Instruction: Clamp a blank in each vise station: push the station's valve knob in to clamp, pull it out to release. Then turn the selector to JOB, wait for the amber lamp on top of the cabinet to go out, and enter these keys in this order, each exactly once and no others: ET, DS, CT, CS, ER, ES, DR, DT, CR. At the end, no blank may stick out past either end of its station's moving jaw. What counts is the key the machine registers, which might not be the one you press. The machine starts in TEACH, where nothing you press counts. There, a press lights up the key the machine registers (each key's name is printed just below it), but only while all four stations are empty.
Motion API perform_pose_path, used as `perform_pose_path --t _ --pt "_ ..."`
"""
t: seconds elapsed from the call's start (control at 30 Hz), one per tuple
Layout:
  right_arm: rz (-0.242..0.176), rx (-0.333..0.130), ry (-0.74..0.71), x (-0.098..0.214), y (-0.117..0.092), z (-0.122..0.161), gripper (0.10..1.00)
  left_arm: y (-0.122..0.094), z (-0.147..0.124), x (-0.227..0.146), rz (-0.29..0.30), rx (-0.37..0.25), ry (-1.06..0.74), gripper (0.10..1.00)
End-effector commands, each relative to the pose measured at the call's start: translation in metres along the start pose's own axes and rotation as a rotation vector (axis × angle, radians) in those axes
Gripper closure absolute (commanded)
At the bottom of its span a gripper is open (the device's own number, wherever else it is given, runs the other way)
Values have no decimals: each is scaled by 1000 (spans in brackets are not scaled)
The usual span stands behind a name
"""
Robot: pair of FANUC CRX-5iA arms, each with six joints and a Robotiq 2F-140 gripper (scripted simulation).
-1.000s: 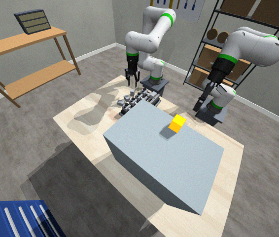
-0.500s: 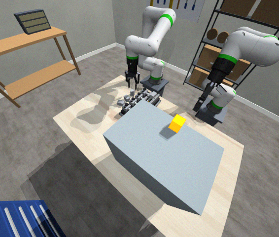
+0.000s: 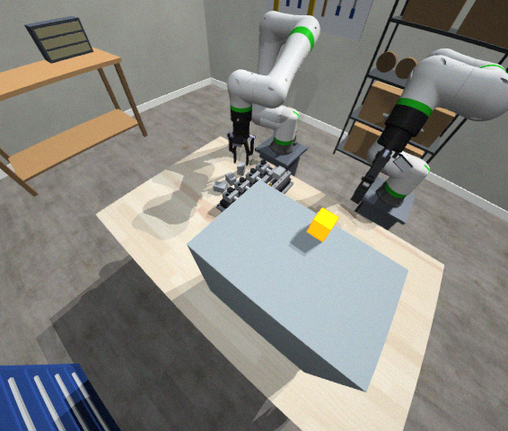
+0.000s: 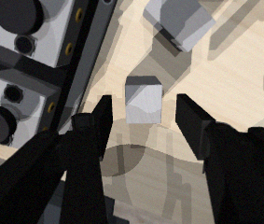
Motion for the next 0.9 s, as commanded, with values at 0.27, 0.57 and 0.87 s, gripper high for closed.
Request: perform_pose_path --t 0.27,0.57,0.87 --pt "-1 1 0 0 18 0 638 -1 0 1 -1 -1 0 98" --pt "-1 1 0 0 19 0 999 -1 0 1 -1 -1 0 98" --pt "-1 1 0 0 17 0 999 -1 0 1 -1 -1 0 98"
Point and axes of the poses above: on each arm, the point where the finger pads meet when closed, its own y axis out along the fingers, its own x axis across the jaws, z = x × y, the point moved 7 cm from there along -y, back along the fingers, and after that the axes turned 11 degrees about -y, right-handed, at the moved point
